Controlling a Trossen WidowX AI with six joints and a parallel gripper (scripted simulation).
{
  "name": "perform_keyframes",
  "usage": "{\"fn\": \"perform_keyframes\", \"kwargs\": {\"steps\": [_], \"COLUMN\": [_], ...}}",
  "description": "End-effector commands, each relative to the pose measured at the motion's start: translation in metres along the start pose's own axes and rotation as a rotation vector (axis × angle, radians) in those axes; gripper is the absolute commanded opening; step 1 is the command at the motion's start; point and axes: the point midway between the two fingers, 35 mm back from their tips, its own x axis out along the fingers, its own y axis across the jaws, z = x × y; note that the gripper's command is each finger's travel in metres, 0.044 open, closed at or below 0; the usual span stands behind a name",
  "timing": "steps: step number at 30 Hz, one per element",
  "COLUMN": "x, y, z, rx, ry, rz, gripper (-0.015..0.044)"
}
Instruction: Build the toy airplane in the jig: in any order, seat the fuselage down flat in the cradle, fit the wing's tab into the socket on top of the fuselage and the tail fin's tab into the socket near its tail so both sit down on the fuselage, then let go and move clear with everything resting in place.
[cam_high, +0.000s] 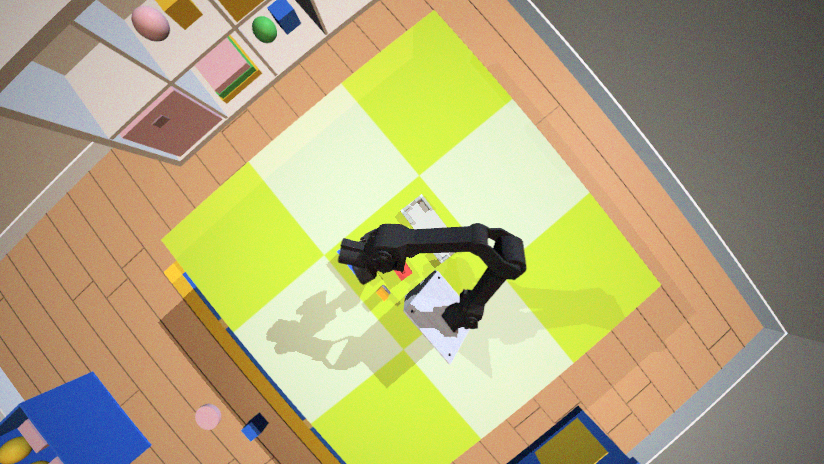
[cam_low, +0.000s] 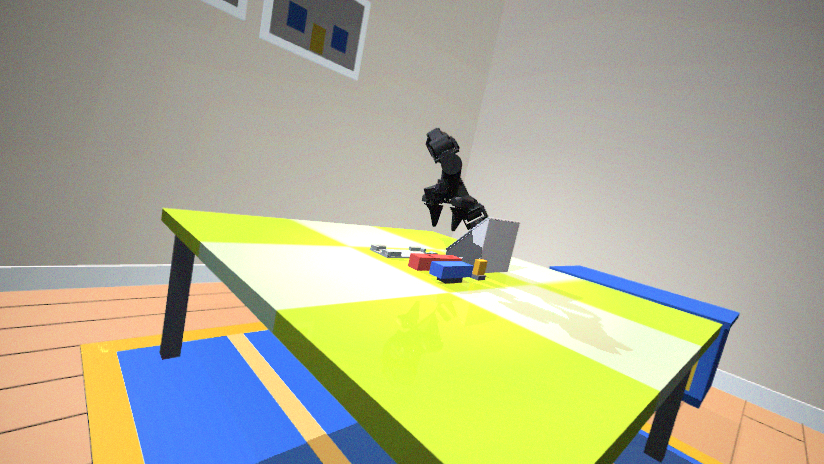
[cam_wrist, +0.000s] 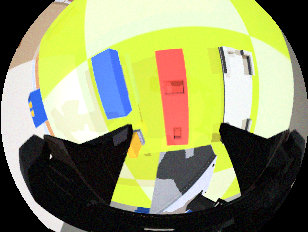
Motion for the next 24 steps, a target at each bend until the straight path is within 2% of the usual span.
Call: {"fn": "perform_keyframes", "kwargs": {"steps": [1,8,10,13,24], "x": [0.004,0.004,0.016,0.054,0.072], "y": [0.003,0.003,0.003,-0.001,-0.002], "z": [-0.003,-0.003,-0.001,-0.001,0.0], "rx": [-0.103,-0.103,-0.103,-0.102,-0.102], "ry": [-0.031,-0.031,-0.031,-0.032,-0.032], "rz": [-0.069,-0.069,-0.069,-0.071,-0.072], "gripper": [0.044,0.044,0.044,0.044,0.044]}}
